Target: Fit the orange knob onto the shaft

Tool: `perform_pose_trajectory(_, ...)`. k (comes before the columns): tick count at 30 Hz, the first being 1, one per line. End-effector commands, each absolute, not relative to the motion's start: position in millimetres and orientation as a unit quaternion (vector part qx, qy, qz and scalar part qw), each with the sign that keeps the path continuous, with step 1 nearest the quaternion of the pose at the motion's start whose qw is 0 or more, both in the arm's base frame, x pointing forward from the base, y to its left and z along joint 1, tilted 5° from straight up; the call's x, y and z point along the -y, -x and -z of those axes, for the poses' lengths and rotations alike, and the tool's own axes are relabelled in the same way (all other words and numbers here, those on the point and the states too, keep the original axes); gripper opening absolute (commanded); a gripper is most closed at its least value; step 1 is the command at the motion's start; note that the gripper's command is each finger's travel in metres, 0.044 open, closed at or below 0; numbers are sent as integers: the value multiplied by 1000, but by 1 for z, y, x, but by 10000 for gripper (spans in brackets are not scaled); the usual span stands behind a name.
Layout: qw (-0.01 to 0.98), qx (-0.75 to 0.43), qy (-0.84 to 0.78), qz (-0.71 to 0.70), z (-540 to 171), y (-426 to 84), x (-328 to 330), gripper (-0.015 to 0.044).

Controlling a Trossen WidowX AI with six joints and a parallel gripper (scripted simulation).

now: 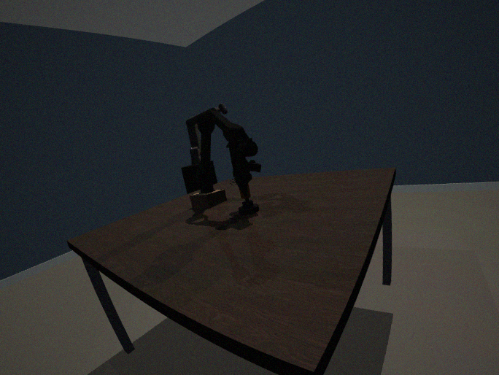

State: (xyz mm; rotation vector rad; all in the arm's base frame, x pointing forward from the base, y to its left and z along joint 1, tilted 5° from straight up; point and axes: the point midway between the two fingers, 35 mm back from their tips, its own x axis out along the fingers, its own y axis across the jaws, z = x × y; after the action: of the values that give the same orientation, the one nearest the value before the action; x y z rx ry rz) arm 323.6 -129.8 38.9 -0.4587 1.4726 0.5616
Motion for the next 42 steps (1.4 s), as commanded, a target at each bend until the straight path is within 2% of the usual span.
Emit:
perform_pose_trajectory(1,680,-649,222,-260,-44,-325,131,0)
perform_pose_trajectory(42,680,-649,222,-260,-41,-326,132,0)
